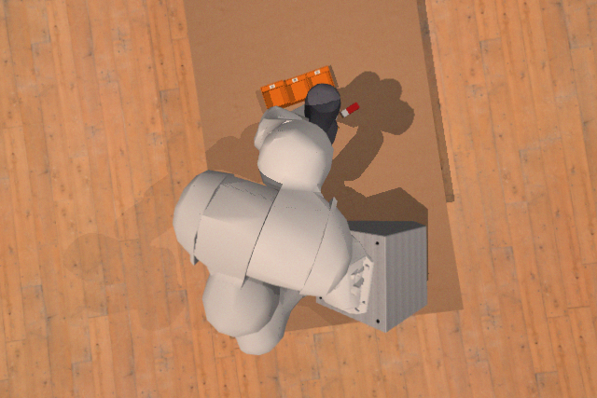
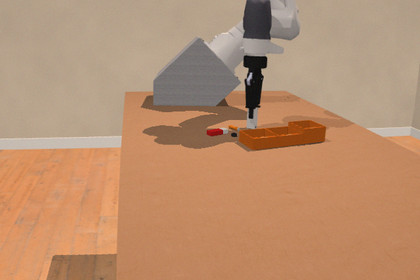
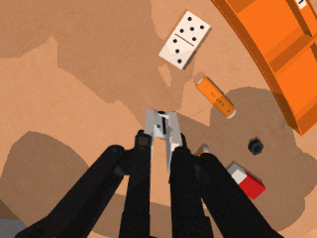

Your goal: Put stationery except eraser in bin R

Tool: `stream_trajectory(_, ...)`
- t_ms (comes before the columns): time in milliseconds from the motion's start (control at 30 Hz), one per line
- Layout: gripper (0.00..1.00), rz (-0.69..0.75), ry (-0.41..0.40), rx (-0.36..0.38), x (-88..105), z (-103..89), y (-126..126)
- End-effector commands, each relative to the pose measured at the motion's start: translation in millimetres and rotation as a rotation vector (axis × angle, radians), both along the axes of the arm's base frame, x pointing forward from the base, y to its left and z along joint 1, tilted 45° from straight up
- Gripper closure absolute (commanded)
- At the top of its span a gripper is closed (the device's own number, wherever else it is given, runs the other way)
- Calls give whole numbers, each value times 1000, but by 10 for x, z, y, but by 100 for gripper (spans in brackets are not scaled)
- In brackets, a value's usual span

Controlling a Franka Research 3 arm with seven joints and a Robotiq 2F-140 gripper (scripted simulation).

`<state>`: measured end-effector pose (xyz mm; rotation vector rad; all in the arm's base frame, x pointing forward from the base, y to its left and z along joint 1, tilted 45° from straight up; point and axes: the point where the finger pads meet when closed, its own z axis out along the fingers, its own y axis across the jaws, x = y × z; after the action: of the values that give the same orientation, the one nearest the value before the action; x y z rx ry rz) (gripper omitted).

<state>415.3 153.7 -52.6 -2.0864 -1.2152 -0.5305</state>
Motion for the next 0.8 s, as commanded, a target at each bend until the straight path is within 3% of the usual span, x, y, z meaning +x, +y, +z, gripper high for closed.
stream_trajectory(0, 94, -2, -2, -1, 2, 1, -2)
stream_trajectory(567, 94, -2, -2, -1, 2, 1, -2)
stream_trajectory(767, 94, -2, -2, -1, -1, 94, -97)
